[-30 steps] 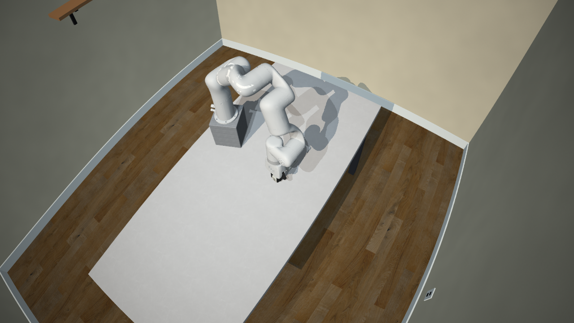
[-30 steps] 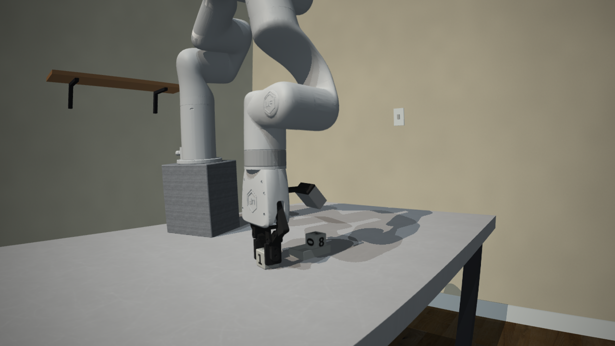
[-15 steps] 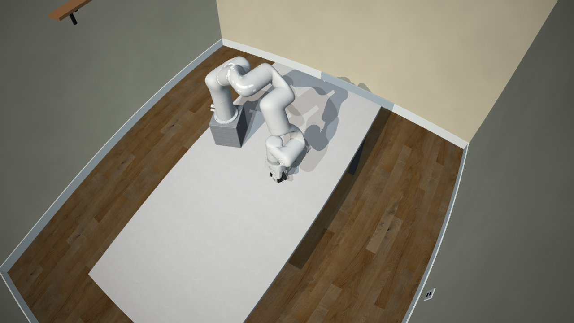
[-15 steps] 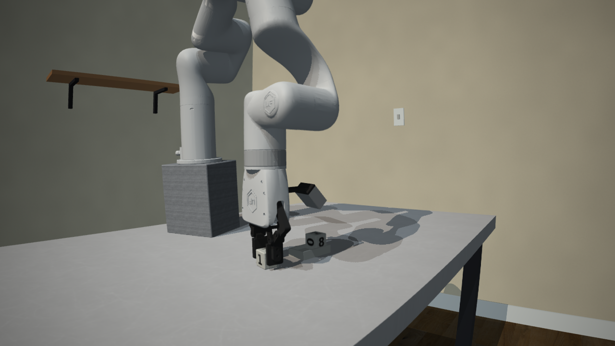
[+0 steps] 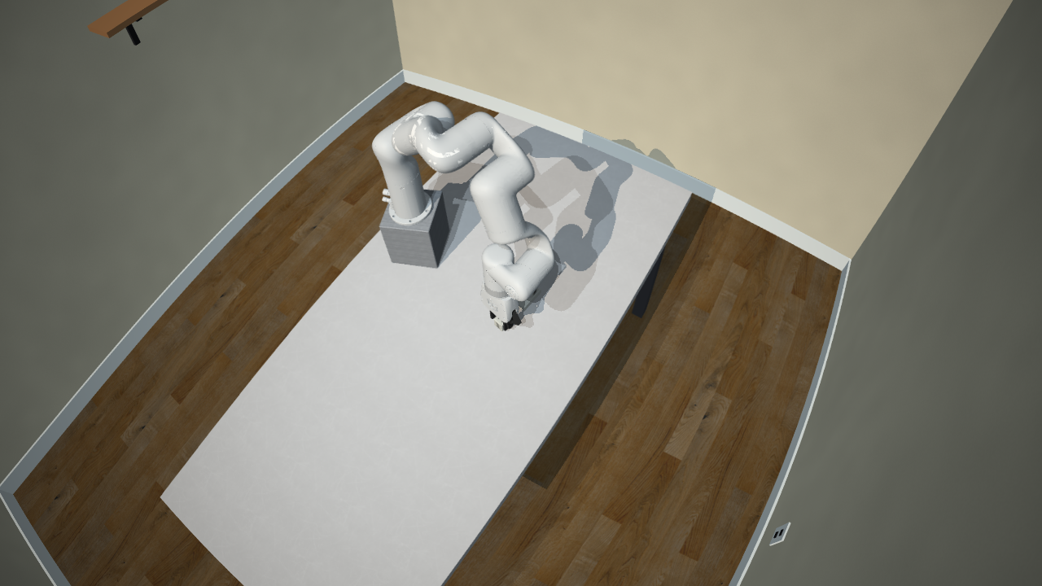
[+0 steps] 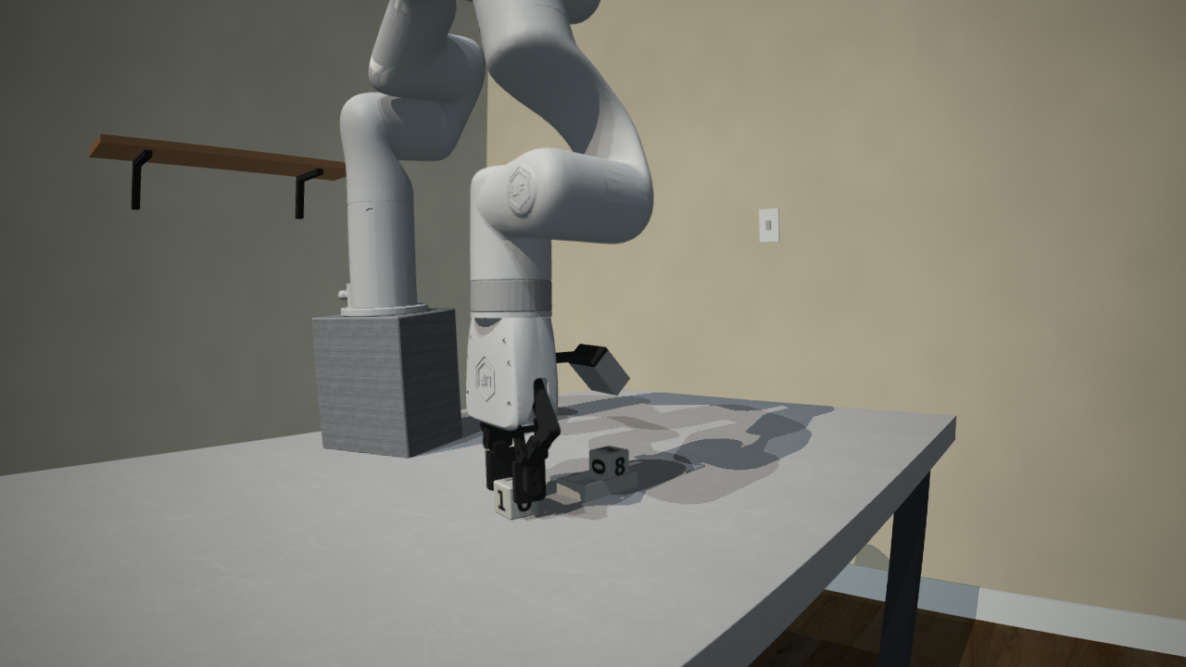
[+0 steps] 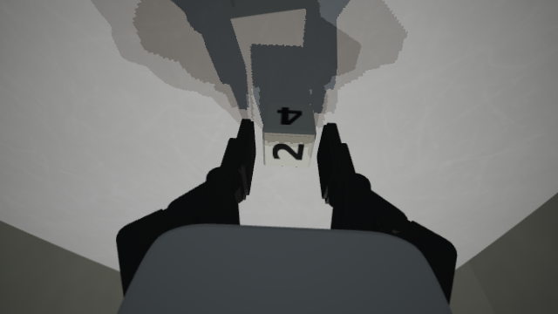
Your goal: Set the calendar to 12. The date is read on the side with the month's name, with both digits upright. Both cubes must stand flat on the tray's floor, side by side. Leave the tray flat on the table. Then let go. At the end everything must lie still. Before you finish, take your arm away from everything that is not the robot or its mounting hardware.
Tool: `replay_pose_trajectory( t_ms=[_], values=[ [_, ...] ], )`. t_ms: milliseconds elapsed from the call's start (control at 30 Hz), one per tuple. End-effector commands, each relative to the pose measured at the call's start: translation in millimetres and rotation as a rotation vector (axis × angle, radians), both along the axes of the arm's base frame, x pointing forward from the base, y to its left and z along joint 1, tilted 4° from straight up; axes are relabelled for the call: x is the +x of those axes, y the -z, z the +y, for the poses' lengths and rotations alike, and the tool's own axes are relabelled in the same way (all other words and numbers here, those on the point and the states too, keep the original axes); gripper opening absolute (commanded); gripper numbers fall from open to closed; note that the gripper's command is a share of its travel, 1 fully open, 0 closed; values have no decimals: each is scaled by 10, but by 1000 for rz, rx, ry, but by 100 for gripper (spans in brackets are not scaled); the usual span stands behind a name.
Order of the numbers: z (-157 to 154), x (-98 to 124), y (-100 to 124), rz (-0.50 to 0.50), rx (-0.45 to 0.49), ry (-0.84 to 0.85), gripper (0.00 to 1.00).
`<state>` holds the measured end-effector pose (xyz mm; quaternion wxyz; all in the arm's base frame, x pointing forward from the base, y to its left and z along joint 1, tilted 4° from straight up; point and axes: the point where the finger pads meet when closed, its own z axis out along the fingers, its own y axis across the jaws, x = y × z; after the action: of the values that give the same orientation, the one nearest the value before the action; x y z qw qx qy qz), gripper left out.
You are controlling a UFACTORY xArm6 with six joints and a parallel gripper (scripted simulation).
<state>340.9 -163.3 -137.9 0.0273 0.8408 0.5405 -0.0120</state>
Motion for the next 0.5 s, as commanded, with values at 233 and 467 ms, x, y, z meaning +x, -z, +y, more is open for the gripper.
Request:
replay_pose_trajectory(
  t_ms=[233, 467],
  values=[
    [26, 9, -533, -3, -1, 0, 49],
    [40, 6, -774, -3, -1, 0, 49]
  ],
)
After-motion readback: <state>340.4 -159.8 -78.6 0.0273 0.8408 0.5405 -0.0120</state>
